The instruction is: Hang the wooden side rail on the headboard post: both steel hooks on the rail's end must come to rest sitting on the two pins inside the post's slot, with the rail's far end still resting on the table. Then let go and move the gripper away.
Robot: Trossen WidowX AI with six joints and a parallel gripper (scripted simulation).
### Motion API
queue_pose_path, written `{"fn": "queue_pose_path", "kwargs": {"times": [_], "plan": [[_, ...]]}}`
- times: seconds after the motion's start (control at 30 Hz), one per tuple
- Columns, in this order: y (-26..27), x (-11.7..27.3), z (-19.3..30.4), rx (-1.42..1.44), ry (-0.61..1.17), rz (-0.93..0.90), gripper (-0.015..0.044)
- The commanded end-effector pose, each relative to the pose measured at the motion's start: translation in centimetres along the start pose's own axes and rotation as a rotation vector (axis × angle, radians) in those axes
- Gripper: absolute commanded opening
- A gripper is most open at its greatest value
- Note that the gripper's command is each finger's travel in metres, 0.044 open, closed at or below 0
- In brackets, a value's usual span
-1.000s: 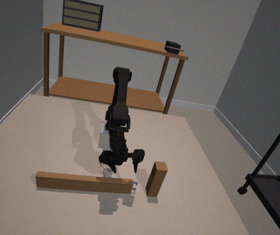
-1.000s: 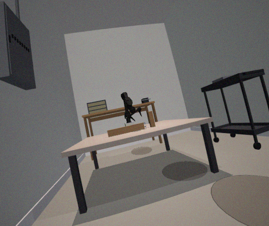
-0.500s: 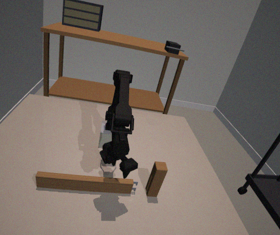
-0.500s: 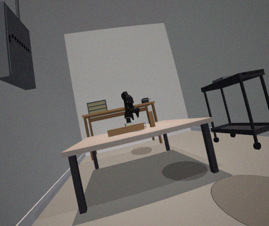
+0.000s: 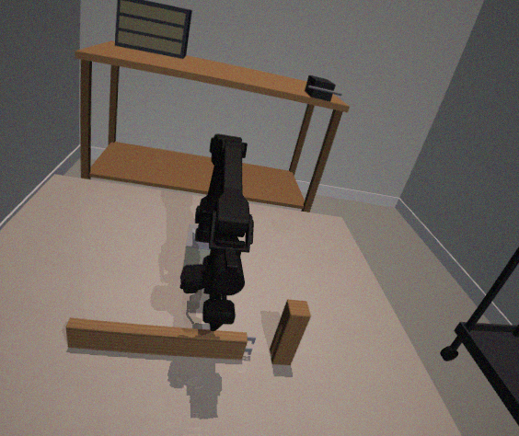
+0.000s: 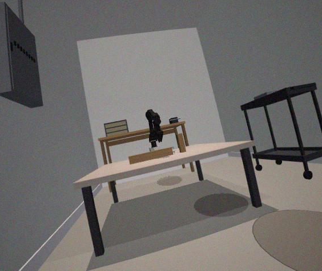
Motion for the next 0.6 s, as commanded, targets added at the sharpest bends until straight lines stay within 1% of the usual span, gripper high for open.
{"fn": "queue_pose_path", "kwargs": {"times": [0.0,0.07,0.17,0.37,0.47,0.57], "plan": [[0.1,0.0,-0.1,-0.027,-0.012,0.006,0.044],[0.1,-0.8,-0.1,-0.027,-0.012,0.006,0.044],[0.0,-3.3,-0.1,-0.027,-0.012,0.006,0.044],[0.0,-3.6,-0.1,-0.027,-0.012,0.006,0.044],[0.0,-4.9,-0.1,-0.027,-0.012,0.006,0.044],[0.0,-5.0,-0.1,-0.027,-0.012,0.006,0.044]]}}
Point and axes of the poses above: the point midway between the two fingers, 35 mm back from their tips, its own x axis back along the fingers, its own y axis across the jaws, z = x × y, the point moved 3 cm from there along x, back along the fingers, and after that the axes turned 6 degrees about -x, right-handed, at the moved point
